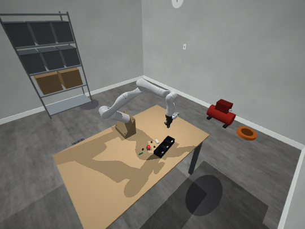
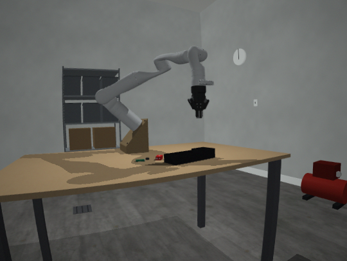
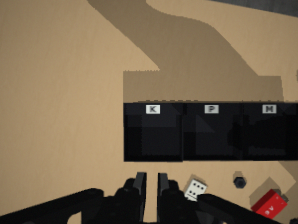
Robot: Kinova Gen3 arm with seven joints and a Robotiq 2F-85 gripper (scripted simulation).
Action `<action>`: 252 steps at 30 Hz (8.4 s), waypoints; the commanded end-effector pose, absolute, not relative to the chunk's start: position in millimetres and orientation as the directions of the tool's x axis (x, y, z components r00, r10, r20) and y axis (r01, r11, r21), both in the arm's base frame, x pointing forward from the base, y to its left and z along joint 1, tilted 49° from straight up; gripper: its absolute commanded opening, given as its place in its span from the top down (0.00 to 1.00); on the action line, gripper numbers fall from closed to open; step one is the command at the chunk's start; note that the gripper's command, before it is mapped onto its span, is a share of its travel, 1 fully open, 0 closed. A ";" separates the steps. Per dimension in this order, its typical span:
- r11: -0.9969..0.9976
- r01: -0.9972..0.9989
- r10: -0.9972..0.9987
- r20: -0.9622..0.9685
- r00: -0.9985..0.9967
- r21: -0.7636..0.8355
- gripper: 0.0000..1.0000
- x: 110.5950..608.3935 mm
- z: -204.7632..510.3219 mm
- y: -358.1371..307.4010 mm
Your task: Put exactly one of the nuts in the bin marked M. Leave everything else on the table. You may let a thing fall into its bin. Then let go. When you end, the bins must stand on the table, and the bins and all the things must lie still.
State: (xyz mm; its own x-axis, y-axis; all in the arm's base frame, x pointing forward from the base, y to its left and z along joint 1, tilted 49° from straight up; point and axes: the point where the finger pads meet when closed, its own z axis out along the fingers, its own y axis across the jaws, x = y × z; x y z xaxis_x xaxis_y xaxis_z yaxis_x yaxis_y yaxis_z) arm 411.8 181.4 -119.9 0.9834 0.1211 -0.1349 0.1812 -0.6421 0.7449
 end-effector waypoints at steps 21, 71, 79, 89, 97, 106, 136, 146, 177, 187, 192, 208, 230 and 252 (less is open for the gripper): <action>-0.662 0.057 0.047 -0.035 0.998 0.747 0.69 381.8 -77.9 83.2; -0.658 0.048 0.035 -0.033 0.999 0.752 0.69 331.9 -14.3 -78.3; -0.658 0.049 0.035 -0.034 0.999 0.752 0.69 331.9 -15.2 -77.4; -0.656 0.051 0.039 -0.033 0.999 0.753 0.69 332.9 -13.5 -78.5; -0.654 0.054 0.042 -0.035 0.998 0.754 0.69 333.3 -19.8 -86.5; -0.654 0.052 0.040 -0.034 0.999 0.755 0.69 332.1 -36.6 -109.0; -0.655 0.056 0.044 -0.036 0.998 0.754 0.69 333.9 -56.9 -130.5; -0.656 0.050 0.039 -0.033 0.999 0.753 0.69 333.4 -57.3 -130.9; -0.656 0.050 0.039 -0.033 0.999 0.753 0.89 333.6 -57.4 -130.9; -0.658 0.047 0.035 -0.032 0.999 0.751 0.89 333.2 -47.9 -118.7; -0.658 0.047 0.036 -0.032 0.999 0.751 0.89 333.3 -37.0 -106.0; -0.656 0.051 0.040 -0.033 0.999 0.753 0.89 333.6 -17.2 -84.3; -0.654 0.046 0.031 -0.034 0.999 0.756 0.89 356.0 -24.6 -69.5; -0.539 0.574 0.377 -0.433 0.819 0.616 0.89 450.3 -76.5 -23.1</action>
